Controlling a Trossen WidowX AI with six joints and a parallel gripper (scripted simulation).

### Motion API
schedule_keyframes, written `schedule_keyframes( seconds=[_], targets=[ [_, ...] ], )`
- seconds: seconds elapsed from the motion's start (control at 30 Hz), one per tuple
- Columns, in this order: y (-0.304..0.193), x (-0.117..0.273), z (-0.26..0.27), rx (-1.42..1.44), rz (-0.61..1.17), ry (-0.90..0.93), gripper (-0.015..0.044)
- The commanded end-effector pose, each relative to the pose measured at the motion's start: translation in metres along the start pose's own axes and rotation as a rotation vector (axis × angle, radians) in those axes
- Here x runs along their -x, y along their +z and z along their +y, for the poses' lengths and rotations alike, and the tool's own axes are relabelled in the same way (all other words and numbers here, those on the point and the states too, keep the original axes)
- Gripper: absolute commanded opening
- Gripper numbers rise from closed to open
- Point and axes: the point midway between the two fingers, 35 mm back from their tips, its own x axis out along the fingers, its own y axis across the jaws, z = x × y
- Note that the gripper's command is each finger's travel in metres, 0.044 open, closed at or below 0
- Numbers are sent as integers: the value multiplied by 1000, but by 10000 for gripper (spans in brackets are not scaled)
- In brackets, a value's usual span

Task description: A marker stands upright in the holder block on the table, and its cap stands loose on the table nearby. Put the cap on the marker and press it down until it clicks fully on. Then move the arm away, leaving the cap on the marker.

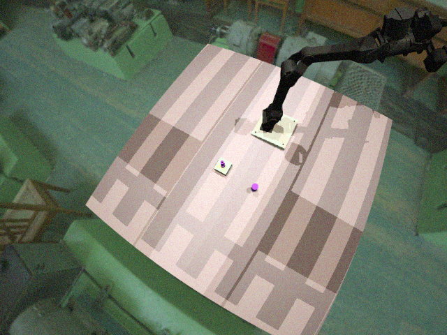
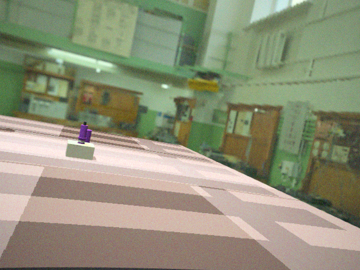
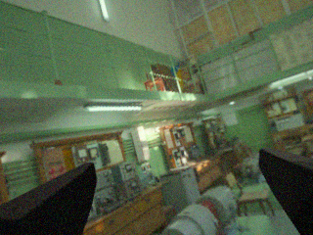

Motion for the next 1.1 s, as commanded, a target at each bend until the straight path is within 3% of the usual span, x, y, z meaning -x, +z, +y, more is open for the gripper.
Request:
schedule_keyframes(
  seconds=[0.0,0.17,0.37,0.6,1.07],
  targets=[
    [0,0,-1,2,1,-3,374],
    [-11,3,-49,67,55,-109,245],
    [-32,22,-139,168,182,-309,245],
    [-60,74,-247,230,393,-553,245],
    [-96,254,-401,183,832,-987,245]
  ],
)
